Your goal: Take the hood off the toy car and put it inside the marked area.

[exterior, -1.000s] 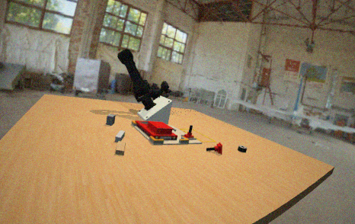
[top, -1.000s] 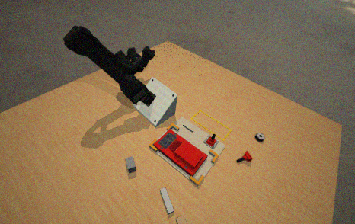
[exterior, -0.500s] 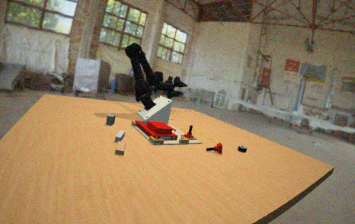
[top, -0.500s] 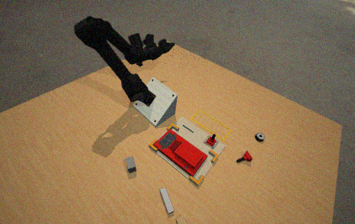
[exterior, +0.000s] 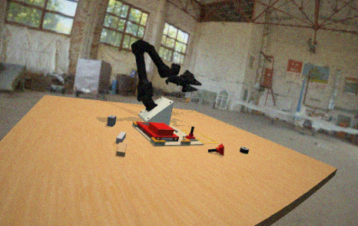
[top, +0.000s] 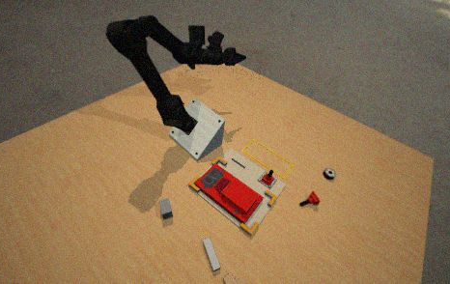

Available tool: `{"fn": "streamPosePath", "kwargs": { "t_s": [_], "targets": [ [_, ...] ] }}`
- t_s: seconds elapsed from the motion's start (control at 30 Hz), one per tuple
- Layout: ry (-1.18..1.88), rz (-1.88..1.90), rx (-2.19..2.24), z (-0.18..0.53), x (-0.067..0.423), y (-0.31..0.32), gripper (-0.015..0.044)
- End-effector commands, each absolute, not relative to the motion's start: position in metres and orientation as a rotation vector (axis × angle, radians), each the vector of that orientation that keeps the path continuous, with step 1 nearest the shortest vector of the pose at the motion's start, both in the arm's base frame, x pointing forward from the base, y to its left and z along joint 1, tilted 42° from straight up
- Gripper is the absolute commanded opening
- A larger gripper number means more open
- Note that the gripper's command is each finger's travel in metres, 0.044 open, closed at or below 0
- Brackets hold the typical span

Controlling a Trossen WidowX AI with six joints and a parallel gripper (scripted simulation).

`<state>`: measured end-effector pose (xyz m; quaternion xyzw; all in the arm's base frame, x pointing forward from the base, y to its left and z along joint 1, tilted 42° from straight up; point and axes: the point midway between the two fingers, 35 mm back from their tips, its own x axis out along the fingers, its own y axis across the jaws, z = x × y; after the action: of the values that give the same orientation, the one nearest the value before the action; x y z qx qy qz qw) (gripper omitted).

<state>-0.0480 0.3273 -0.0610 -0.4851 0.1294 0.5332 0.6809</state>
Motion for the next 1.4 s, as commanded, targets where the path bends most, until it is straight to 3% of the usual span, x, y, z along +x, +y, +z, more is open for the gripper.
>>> {"fn": "streamPosePath", "kwargs": {
  "t_s": [0.0, 0.67, 1.37],
  "targets": [
    [0.374, 1.079, -1.081, -0.056, -0.012, 0.339, 0.044],
    [0.76, 0.507, -1.057, -0.026, 0.174, 0.306, 0.044],
    [1.18, -0.063, -0.873, 0.036, 0.313, 0.161, 0.044]
  ]
}}
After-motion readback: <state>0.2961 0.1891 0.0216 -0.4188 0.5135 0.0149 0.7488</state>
